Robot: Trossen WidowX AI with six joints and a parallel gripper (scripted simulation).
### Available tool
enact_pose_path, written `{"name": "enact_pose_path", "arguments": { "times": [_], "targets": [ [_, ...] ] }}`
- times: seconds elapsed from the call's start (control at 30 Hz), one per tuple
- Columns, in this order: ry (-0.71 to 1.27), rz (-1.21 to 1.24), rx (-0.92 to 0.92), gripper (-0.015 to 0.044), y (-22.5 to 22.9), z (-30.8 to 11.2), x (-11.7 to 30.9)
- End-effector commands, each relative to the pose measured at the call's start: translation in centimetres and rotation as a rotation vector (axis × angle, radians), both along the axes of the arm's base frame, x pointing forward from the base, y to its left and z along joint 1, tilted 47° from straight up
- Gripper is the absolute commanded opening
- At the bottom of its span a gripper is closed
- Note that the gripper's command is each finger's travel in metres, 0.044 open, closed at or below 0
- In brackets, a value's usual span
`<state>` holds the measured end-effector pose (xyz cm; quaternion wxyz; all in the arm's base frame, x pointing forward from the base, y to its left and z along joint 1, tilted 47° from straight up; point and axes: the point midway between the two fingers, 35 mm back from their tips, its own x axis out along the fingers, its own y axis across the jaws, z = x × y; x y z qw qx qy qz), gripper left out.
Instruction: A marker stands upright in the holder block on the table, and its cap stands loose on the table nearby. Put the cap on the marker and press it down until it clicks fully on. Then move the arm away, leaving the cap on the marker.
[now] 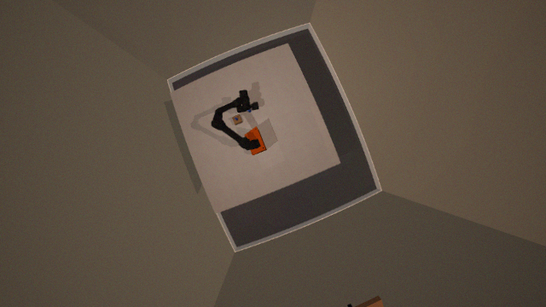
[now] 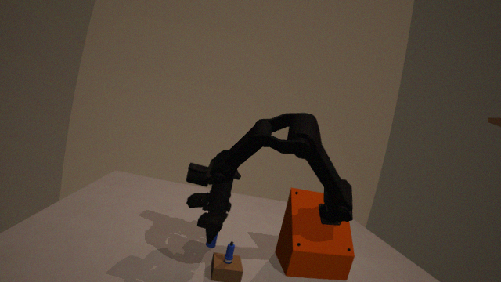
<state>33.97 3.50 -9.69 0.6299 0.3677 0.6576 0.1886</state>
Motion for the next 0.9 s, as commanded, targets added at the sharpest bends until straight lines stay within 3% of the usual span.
{"name": "enact_pose_path", "arguments": {
  "times": [0.0,0.03,0.17,0.47,0.57,0.87],
  "targets": [
    [0.008,-0.003,0.007,0.0248,0.4,-0.4,-0.3],
    [0.008,-0.003,0.007,0.0248,0.5,-0.4,-0.3],
    [0.008,-0.003,0.007,0.0143,0.4,-0.4,-0.2],
    [0.008,-0.003,0.007,0.0083,0.4,-0.5,-0.2],
    [-0.003,-0.01,0.001,0.0004,0.0,-0.3,-0.1],
    [-0.007,-0.013,-0.003,0.0,-1.4,0.8,-0.1]
  ]
}}
